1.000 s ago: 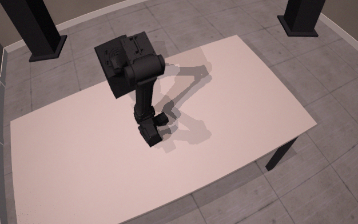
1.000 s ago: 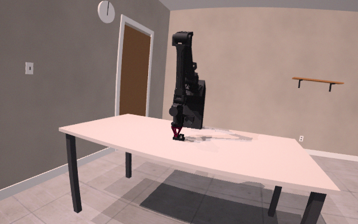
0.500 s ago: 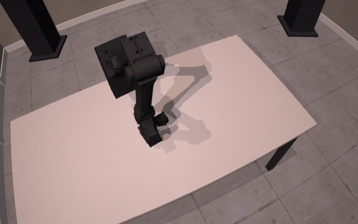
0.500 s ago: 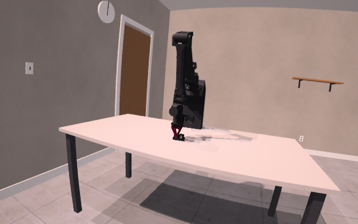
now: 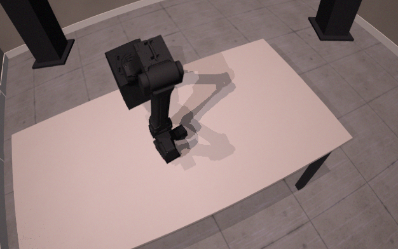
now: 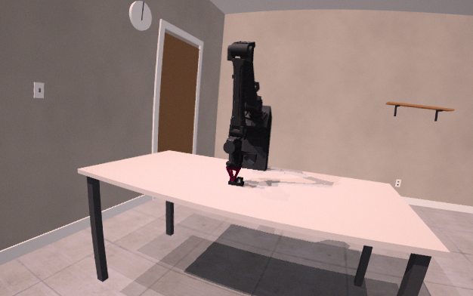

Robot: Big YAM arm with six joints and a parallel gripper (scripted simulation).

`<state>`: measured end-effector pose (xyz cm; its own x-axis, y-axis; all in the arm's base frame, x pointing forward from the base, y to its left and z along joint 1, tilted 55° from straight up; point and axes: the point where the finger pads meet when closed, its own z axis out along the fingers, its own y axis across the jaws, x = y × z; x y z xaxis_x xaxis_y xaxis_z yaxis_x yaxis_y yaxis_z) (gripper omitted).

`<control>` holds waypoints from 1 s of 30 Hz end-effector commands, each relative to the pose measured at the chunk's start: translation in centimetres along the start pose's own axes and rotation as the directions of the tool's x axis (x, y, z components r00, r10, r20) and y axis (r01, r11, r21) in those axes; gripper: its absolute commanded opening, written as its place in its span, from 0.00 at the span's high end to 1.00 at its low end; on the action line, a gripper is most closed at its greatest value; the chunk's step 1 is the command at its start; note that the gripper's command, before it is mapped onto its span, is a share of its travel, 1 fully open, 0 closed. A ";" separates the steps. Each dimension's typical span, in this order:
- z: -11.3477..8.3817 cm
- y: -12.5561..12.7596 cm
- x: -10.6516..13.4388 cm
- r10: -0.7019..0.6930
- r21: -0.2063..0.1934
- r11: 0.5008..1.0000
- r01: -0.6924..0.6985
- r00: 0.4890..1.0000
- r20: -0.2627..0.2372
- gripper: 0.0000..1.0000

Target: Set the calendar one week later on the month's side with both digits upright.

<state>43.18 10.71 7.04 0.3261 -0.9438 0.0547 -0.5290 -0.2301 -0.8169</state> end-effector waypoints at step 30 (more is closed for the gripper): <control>-2.2 0.5 -0.6 -0.001 -0.003 1.000 0.001 1.000 0.010 0.56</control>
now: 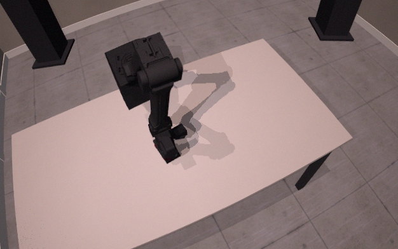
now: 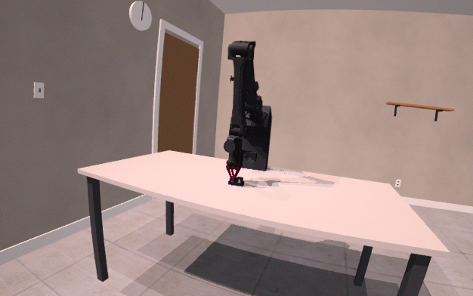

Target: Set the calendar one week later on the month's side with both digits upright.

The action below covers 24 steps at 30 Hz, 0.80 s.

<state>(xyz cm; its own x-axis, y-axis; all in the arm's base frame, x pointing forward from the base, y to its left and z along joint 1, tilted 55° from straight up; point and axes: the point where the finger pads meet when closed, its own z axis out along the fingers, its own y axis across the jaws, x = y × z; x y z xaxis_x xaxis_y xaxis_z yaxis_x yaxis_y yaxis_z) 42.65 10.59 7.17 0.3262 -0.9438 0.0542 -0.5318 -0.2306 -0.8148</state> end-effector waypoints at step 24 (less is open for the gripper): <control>-8.3 0.1 0.2 -0.004 -0.008 1.000 0.004 1.000 -0.002 0.00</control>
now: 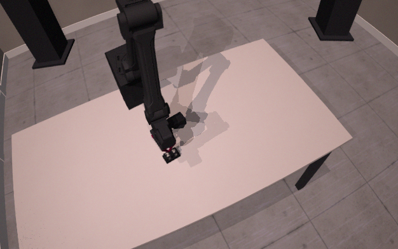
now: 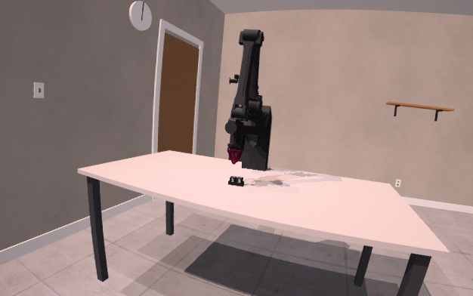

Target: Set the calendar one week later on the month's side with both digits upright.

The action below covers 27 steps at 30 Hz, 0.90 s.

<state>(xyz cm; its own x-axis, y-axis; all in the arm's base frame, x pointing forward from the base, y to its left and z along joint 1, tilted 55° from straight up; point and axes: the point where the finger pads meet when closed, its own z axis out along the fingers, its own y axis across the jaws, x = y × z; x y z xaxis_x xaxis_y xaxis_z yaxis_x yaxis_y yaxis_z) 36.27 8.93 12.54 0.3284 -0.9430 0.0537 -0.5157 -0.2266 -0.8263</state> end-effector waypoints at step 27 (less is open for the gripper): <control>-0.8 0.3 0.4 -0.005 -0.007 1.000 0.005 1.000 -0.006 0.00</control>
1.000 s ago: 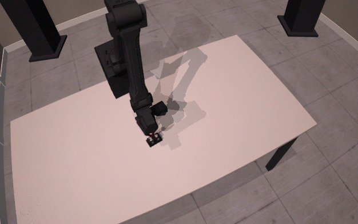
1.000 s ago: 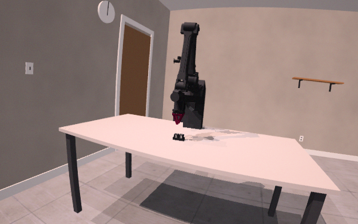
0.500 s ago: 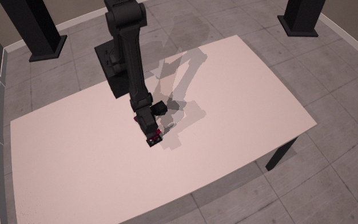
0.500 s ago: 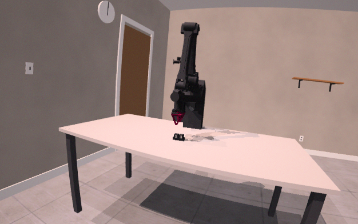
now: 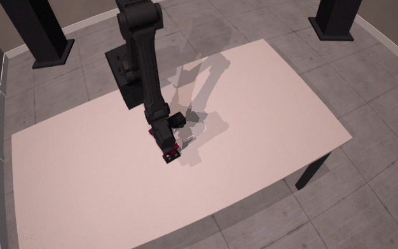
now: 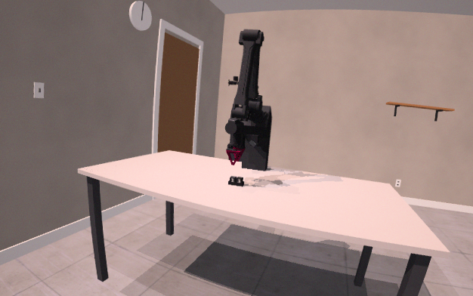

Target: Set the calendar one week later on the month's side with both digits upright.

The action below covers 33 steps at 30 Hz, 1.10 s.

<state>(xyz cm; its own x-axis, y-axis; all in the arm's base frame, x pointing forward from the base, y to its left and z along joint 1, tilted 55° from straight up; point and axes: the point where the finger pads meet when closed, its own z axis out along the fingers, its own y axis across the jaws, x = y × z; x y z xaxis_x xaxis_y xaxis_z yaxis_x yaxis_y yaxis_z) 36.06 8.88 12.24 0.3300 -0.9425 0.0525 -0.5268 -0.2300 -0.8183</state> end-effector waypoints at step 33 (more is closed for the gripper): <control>-8.5 -0.7 0.5 -0.005 0.010 1.000 0.005 1.000 -0.009 0.00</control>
<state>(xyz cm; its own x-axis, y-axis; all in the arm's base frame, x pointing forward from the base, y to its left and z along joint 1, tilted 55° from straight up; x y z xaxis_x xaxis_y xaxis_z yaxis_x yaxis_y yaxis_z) 29.78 6.91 16.97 0.3290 -0.9428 0.0533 -0.5229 -0.2288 -0.8211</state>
